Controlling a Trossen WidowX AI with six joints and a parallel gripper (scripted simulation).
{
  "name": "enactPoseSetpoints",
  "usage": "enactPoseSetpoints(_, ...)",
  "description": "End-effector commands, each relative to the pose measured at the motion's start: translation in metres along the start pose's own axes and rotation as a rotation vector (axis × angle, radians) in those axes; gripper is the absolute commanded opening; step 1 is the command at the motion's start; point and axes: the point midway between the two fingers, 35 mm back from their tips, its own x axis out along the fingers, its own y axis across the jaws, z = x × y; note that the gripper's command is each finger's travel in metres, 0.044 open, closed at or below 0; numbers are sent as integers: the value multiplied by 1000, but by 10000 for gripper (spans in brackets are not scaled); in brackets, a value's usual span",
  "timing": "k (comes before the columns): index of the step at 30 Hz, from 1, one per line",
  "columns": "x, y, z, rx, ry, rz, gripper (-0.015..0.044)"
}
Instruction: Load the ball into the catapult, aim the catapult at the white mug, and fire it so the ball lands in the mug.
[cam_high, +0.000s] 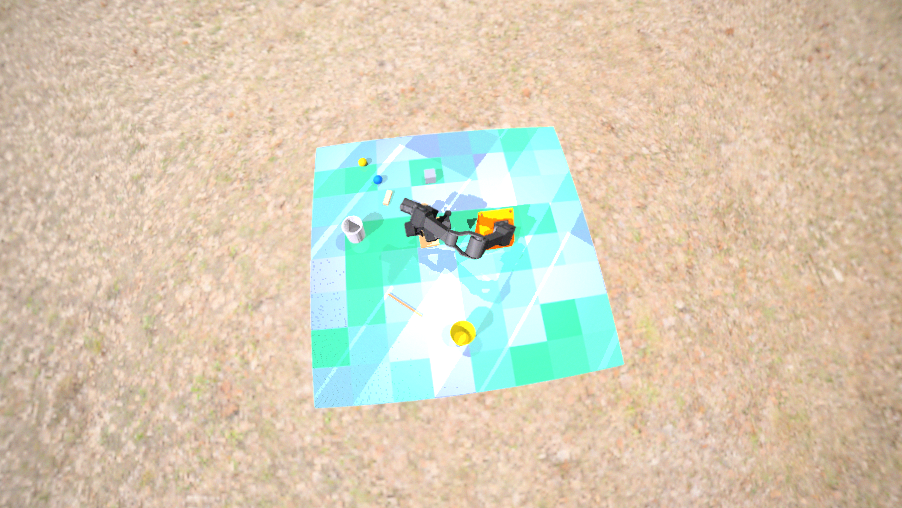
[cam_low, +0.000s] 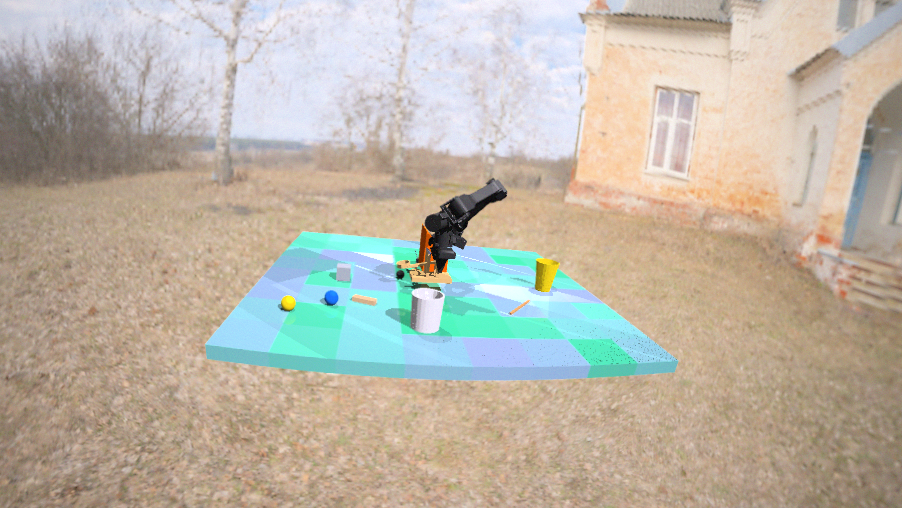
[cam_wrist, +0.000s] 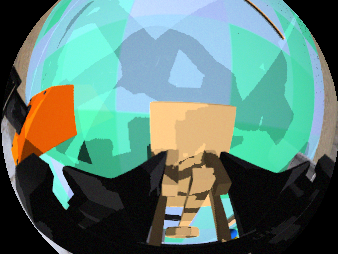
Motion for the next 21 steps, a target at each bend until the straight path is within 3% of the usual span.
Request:
enactPoseSetpoints(1,-12,-3,0,8,12,-12,0)
enactPoseSetpoints(21,-10,-12,-3,691,3,-16,0)
